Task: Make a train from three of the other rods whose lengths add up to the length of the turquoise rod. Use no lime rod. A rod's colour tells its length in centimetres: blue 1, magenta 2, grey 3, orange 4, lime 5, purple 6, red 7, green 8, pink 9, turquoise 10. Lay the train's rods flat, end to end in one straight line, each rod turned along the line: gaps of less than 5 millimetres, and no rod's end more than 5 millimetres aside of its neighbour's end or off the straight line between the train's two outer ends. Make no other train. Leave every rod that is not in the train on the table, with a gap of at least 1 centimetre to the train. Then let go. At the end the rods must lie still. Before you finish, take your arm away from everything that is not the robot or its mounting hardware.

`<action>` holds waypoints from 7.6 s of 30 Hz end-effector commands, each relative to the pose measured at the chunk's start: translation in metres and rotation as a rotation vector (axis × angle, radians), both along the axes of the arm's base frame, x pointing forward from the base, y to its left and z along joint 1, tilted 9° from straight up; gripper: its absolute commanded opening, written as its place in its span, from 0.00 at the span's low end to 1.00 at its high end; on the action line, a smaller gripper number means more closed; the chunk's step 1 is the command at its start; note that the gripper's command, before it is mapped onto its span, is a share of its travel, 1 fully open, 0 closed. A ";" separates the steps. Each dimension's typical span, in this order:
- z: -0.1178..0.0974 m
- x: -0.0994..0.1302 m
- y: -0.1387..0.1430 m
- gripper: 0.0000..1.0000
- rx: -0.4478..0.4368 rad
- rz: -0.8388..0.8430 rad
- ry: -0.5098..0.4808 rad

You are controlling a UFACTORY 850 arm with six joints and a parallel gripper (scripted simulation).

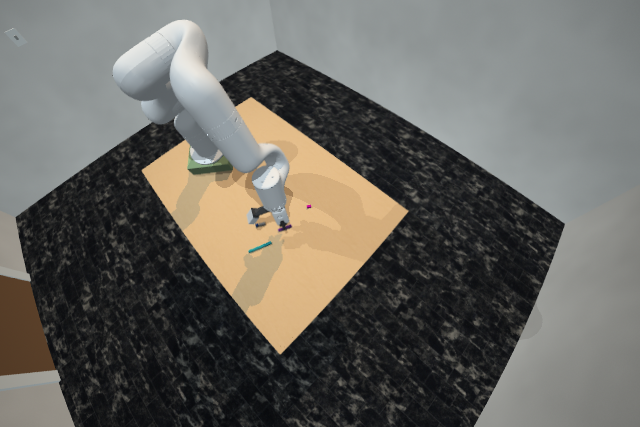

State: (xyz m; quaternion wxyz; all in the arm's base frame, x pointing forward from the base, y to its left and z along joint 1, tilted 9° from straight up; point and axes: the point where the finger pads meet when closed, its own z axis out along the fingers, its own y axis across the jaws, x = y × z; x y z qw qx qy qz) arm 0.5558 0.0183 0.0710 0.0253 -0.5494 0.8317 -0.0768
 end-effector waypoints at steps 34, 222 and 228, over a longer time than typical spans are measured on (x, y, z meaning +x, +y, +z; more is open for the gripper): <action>-0.037 0.007 -0.004 0.24 0.000 0.000 -0.001; -0.063 0.012 -0.007 0.04 0.000 0.000 -0.001; -0.063 0.012 -0.007 0.04 0.000 0.000 -0.001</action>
